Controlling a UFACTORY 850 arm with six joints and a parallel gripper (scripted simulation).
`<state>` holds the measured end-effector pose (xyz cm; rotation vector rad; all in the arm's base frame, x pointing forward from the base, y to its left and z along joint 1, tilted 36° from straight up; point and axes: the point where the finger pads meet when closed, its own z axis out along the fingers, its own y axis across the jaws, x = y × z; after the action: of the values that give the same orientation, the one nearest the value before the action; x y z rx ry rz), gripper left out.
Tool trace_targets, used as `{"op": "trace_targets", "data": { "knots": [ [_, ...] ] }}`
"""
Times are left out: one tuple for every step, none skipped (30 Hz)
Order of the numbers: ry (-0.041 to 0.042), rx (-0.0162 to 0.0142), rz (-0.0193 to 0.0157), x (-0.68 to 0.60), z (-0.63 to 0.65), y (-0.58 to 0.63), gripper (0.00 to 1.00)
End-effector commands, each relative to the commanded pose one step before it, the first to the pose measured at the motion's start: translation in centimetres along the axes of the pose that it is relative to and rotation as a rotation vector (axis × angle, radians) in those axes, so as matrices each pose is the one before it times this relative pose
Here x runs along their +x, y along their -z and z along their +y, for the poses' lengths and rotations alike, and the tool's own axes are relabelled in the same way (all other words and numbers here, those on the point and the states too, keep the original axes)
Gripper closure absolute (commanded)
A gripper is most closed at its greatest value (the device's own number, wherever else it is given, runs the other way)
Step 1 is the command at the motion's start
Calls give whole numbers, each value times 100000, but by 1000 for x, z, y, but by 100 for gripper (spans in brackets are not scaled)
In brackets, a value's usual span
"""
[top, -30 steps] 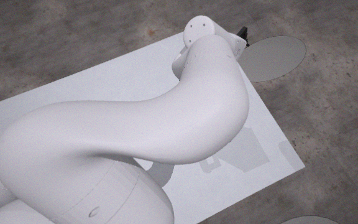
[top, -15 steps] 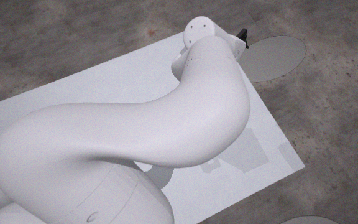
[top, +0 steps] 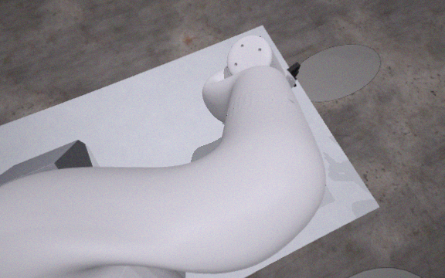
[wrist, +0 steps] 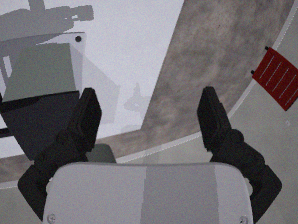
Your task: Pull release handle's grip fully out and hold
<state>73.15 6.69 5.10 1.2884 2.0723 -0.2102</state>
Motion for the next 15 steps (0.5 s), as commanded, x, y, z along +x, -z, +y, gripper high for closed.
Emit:
{"op": "trace_targets", "data": {
  "knots": [
    [-11502,12512,4704,-1127,-5423,2406,0],
    [0,0,0,0,0,0,0],
    [-2755,2757,1008,-266,-1287,398,0],
    [-2811,2786,1019,-274,-1318,391,0],
    [0,0,0,0,0,0,0],
    [-2854,2799,1025,-282,-1341,380,0],
    [-2883,2798,1026,-289,-1356,365,0],
    [0,0,0,0,0,0,0],
    [0,0,0,0,0,0,0],
    [-2897,2782,1021,-296,-1364,348,0],
    [-2897,2751,1012,-302,-1364,327,0],
    [-2882,2706,997,-307,-1356,305,0],
    [0,0,0,0,0,0,0],
    [-2852,2647,978,-311,-1339,281,0],
    [-2807,2575,955,-314,-1315,255,0]
  ]
}}
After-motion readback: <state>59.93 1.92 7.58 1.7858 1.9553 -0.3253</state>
